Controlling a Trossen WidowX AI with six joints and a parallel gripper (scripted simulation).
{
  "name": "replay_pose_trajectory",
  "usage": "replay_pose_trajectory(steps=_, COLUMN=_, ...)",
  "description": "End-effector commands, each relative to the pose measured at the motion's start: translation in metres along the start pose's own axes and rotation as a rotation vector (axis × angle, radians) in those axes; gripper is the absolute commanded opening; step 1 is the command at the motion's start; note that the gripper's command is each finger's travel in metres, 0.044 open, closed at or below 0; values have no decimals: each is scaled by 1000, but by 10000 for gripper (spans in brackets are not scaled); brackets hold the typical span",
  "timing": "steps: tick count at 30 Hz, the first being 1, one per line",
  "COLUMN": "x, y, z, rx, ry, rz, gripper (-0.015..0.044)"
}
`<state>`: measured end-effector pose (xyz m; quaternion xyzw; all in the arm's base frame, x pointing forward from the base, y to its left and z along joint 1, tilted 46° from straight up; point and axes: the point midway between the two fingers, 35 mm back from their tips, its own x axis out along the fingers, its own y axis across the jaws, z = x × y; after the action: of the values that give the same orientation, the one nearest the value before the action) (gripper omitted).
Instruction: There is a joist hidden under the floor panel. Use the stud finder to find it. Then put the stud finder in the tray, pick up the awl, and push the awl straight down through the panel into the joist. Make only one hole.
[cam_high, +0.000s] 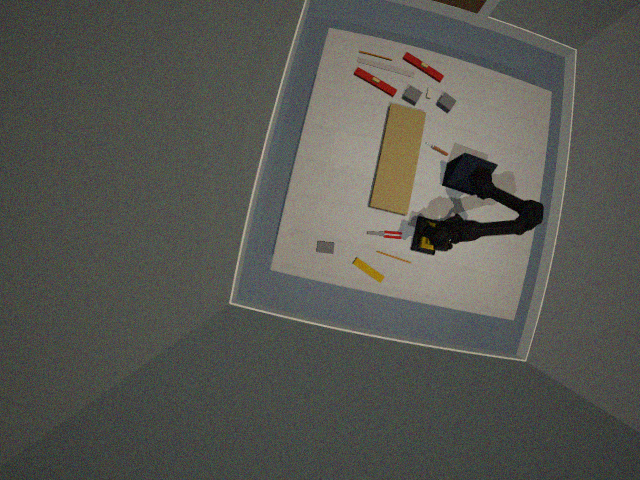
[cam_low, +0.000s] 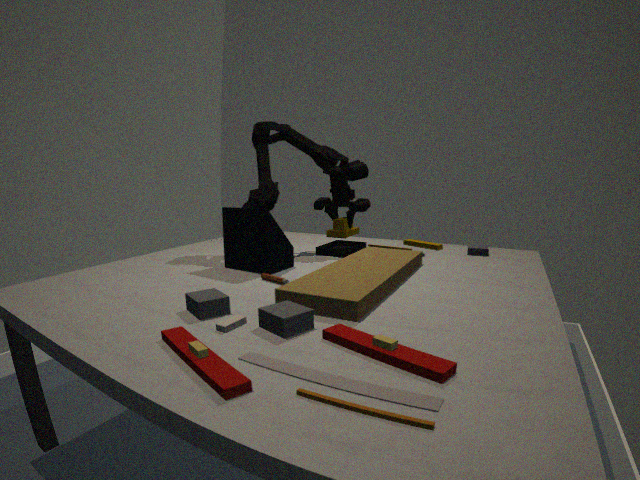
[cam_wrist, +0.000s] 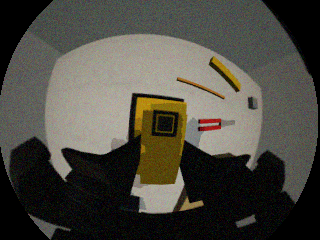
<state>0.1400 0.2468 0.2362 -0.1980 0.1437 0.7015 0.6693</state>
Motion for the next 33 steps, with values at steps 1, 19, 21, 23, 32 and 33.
replay_pose_trajectory(steps=1, x=6, y=0, z=-2, rx=6, ry=2, rz=0, gripper=0)
replay_pose_trajectory(steps=19, x=33, y=4, z=-9, rx=10, ry=-6, rz=-1, gripper=0)
replay_pose_trajectory(steps=21, x=34, y=4, z=-9, rx=10, ry=-6, rz=-1, gripper=0)
replay_pose_trajectory(steps=23, x=35, y=4, z=-10, rx=10, ry=-6, rz=-1, gripper=0)
replay_pose_trajectory(steps=32, x=49, y=5, z=-14, rx=11, ry=-8, rz=-1, gripper=0)
replay_pose_trajectory(steps=33, x=51, y=5, z=-14, rx=11, ry=-9, rz=-1, gripper=0)
